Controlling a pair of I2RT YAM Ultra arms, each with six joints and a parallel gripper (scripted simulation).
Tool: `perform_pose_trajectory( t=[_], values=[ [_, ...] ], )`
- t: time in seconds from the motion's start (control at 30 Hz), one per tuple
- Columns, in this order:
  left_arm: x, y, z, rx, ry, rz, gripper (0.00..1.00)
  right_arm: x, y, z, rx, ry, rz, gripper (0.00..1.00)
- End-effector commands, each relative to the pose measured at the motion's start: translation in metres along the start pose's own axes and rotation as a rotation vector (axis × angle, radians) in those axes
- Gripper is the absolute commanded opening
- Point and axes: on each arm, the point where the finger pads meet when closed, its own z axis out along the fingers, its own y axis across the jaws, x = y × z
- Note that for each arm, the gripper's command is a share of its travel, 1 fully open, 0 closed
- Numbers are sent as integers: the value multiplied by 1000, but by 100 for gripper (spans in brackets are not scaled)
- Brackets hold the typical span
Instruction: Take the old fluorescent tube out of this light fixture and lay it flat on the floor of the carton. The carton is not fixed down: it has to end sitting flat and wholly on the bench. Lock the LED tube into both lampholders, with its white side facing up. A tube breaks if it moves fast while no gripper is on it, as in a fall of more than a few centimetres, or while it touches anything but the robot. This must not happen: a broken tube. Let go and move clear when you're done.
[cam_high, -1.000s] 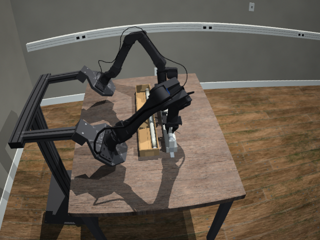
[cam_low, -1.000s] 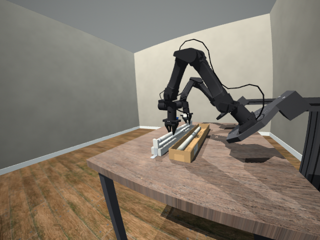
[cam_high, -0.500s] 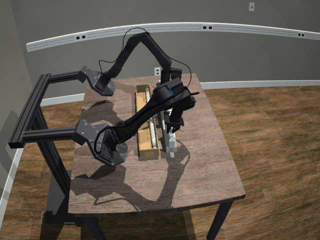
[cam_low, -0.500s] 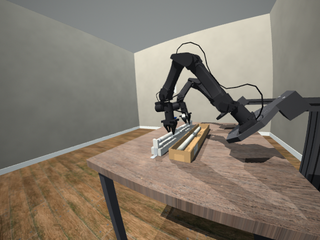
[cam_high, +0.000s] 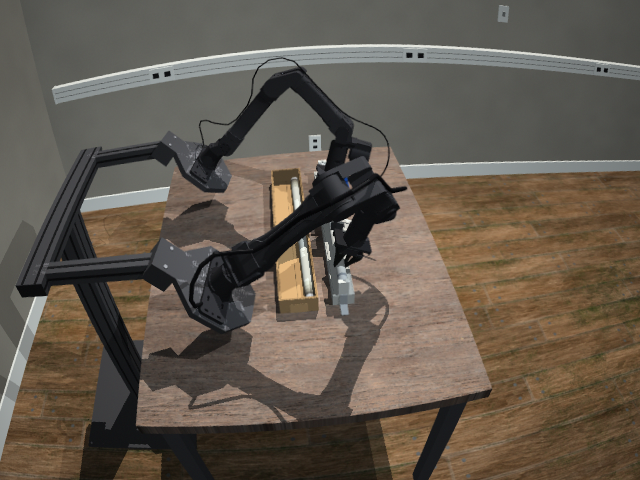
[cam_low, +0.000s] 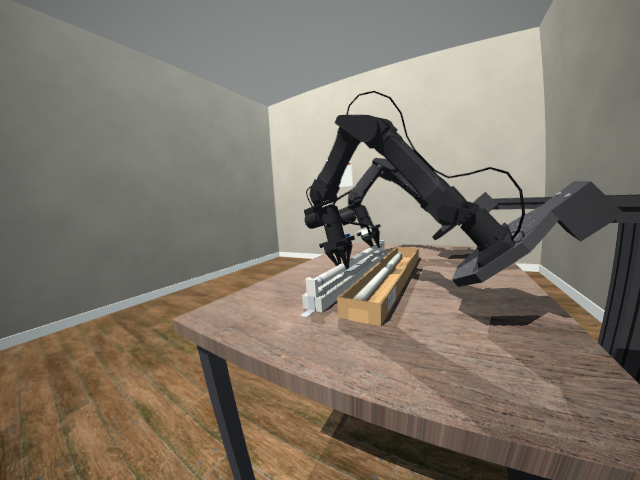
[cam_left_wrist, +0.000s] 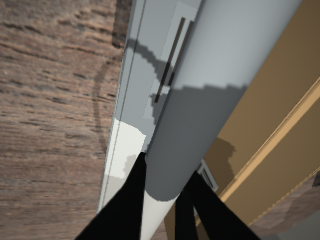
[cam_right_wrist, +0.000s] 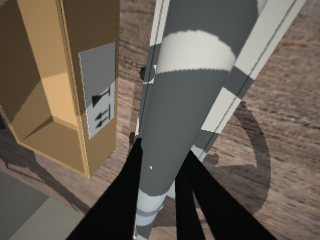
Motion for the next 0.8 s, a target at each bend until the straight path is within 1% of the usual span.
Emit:
perform_pose_trajectory(
  t=[0.0, 0.17, 0.2, 0.27, 0.3, 0.67, 0.73, 0.77],
  values=[
    [-1, 11, -9, 0, -15, 2, 11, -5, -8, -8, -16, -27, 12, 11],
    [-1, 11, -10, 45, -16, 3, 11, -5, -9, -9, -62, -27, 9, 11],
    [-5, 21, -14, -3, -24, 6, 11, -9, -16, -13, -15, -39, 22, 11],
    [-5, 21, -14, -3, -24, 6, 11, -9, -16, -13, -15, -39, 22, 11],
    [-2, 11, -9, 65, -17, 4, 11, -4, -8, -8, -84, -26, 6, 11],
    [-3, 15, -10, 123, -22, 5, 11, -5, -12, -10, -146, -32, 12, 11],
    [-3, 16, -10, 129, -22, 4, 11, -6, -13, -10, -152, -33, 11, 11],
    [-7, 23, -14, 93, -31, 10, 11, -13, -17, -15, -111, -44, 13, 11]
  ],
)
